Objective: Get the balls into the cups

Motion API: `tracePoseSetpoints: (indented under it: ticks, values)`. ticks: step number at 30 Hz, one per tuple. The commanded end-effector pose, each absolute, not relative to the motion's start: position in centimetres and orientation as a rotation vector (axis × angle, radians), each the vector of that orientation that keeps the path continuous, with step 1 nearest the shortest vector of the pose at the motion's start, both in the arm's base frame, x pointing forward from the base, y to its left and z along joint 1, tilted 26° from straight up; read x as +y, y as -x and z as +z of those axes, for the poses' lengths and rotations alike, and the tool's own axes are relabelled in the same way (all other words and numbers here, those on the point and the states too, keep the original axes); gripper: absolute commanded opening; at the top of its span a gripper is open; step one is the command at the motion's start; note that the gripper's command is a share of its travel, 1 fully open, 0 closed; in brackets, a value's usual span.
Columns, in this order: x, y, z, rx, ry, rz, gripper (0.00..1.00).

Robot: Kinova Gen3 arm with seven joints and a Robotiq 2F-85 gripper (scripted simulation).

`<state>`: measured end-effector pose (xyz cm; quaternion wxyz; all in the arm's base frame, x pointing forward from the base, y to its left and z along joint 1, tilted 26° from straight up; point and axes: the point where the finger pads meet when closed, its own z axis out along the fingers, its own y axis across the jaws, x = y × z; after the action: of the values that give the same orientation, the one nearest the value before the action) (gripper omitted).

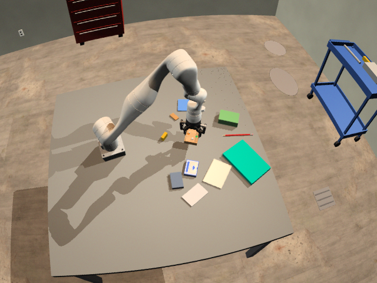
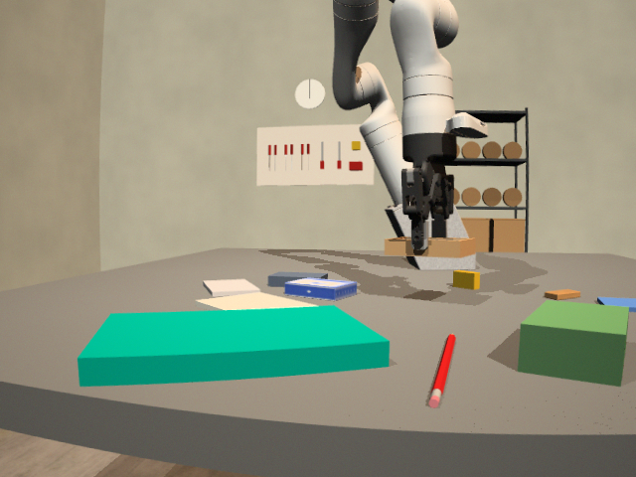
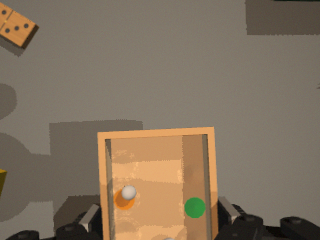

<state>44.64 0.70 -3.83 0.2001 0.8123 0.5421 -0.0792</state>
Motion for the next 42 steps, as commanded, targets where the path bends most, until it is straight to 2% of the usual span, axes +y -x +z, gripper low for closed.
tracePoseSetpoints:
  ticks: [1,7,18,31,42]
  values:
    - [0.73,-44.48,-3.69,1.512,-2.263,-0.229,0.73]
    - [0.76,-44.55,-3.70,1.503,-2.270,-0.281,0.73]
    - [0.68,-44.39,-3.68,1.526,-2.255,-0.154,0.73]
    - [0.83,-44.50,-3.74,1.480,-2.225,-0.277,0.73]
    - [0.68,-44.50,-3.67,1.528,-2.290,-0.221,0.73]
